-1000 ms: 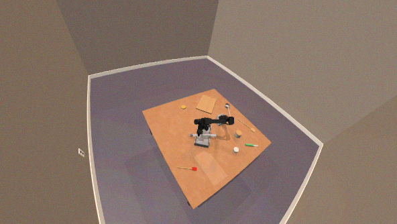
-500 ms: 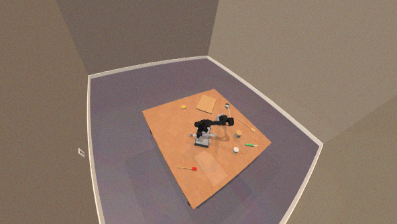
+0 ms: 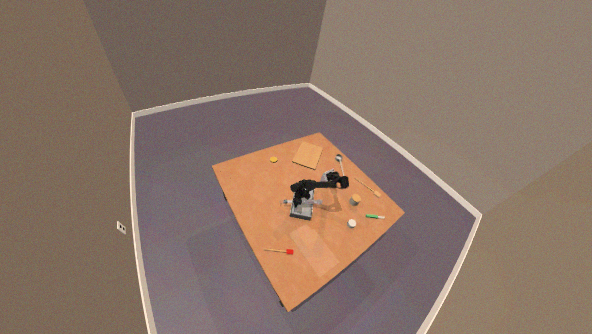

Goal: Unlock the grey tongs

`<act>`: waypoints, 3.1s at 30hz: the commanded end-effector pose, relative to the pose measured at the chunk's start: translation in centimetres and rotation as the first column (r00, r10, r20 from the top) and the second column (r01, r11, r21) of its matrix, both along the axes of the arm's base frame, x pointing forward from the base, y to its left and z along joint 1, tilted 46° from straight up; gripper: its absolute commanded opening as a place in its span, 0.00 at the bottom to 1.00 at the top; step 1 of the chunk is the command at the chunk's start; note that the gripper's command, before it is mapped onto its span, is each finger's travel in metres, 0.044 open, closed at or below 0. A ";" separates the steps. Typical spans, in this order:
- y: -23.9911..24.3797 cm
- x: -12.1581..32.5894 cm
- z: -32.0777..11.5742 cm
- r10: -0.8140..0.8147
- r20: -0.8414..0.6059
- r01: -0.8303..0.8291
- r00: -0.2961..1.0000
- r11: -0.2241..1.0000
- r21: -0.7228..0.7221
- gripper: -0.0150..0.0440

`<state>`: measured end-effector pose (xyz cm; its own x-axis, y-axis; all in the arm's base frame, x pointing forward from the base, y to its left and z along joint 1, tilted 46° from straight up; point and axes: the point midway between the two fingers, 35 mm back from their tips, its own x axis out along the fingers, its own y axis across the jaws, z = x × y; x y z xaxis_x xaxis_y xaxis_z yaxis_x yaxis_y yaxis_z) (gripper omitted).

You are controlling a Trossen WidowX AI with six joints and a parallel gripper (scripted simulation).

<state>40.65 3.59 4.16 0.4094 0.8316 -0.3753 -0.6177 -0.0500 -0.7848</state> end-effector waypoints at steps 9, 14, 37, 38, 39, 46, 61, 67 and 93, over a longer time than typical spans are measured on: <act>0.0 0.0 0.0 0.000 0.001 0.000 1.000 1.000 -0.001 0.36; 0.0 0.0 0.0 0.000 0.001 0.000 1.000 1.000 -0.001 0.27; -5.6 -0.5 5.3 -0.004 -0.010 0.004 1.000 1.000 -0.002 0.00; -5.6 -0.5 5.3 -0.004 -0.010 0.004 1.000 1.000 -0.002 0.00; -5.6 -0.5 5.3 -0.004 -0.010 0.004 1.000 1.000 -0.002 0.00; -5.6 -0.4 5.2 0.007 -0.013 -0.007 1.000 1.000 -0.023 0.00; -5.6 0.4 4.6 0.142 -0.052 -0.150 0.988 0.967 -0.204 0.00; -5.6 0.4 4.6 0.212 -0.077 -0.225 0.974 0.937 -0.267 0.00; -8.2 -0.2 2.7 0.277 -0.199 -0.331 0.940 0.884 -0.331 0.00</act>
